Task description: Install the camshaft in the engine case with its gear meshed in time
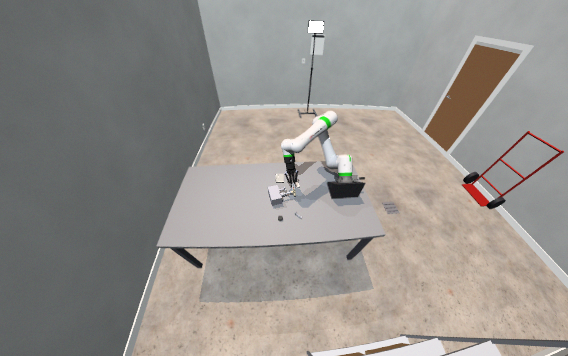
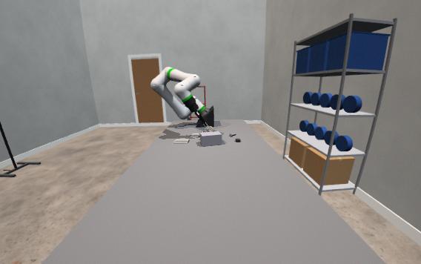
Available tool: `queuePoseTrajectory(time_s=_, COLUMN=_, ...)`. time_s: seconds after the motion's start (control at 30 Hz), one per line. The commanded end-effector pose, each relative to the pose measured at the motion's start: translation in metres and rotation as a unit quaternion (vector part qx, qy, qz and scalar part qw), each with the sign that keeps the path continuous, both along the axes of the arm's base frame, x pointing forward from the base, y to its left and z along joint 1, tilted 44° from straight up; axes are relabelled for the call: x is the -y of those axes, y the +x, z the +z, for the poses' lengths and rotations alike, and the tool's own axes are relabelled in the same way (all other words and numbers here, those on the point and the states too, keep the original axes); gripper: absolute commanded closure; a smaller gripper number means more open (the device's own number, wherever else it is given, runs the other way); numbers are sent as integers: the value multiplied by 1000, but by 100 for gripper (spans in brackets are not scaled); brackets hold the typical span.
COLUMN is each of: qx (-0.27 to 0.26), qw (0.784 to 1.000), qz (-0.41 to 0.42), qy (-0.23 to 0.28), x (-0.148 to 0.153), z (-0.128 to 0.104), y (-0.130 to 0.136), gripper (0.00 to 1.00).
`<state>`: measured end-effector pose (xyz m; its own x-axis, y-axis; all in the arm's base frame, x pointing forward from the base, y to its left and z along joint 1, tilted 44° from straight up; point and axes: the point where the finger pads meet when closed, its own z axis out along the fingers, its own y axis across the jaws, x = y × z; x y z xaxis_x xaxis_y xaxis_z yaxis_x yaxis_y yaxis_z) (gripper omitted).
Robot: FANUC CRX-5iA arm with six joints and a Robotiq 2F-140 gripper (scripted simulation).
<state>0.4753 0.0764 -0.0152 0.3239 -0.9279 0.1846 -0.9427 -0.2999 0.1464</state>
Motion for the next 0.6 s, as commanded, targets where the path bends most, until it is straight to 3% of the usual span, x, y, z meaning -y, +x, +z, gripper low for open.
queuePoseTrajectory(time_s=0.0, qx=1, qw=1000, qz=1, qy=0, x=-1, z=0, y=2, gripper=86)
queuePoseTrajectory(time_s=0.57, qx=1, qw=1000, qz=1, qy=0, x=-3, z=-1, y=7, gripper=86)
